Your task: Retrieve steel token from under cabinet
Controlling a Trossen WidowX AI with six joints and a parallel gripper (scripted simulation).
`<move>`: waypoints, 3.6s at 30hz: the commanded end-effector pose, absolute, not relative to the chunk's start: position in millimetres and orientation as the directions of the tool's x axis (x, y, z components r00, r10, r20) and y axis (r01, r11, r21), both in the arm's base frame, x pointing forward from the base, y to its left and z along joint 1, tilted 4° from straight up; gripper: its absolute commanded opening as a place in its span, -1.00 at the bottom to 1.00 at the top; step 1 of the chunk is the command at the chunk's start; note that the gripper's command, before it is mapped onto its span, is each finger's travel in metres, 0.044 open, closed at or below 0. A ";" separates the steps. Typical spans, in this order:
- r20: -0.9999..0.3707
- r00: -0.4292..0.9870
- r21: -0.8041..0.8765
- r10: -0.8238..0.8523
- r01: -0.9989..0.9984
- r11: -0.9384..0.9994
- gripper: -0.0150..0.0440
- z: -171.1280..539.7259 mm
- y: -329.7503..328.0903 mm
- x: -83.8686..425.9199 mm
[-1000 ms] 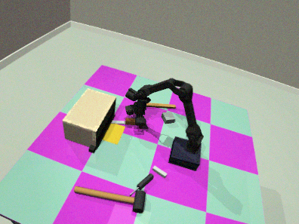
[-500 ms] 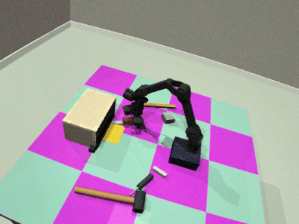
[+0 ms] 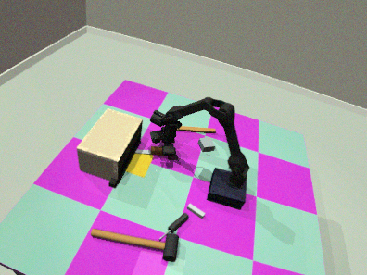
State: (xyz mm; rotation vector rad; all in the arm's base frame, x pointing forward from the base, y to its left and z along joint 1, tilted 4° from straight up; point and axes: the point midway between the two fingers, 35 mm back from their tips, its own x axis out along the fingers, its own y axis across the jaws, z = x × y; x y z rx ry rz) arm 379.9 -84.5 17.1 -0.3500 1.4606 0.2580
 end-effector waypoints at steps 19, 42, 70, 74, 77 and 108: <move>-0.995 0.095 -0.065 -0.030 -0.382 0.922 -0.49 13.9 -56.8 369.2; -0.995 0.095 -0.063 -0.029 -0.382 0.922 -0.49 12.4 -39.4 361.7; -0.995 0.092 -0.064 -0.030 -0.383 0.922 -0.49 9.9 -53.7 333.5; -0.995 0.092 -0.064 -0.030 -0.383 0.922 -0.49 9.5 -55.9 329.0; -0.995 0.092 -0.064 -0.031 -0.383 0.922 -0.49 9.1 -57.5 325.5; -0.996 0.089 -0.064 -0.032 -0.383 0.922 -0.49 5.7 -75.4 287.6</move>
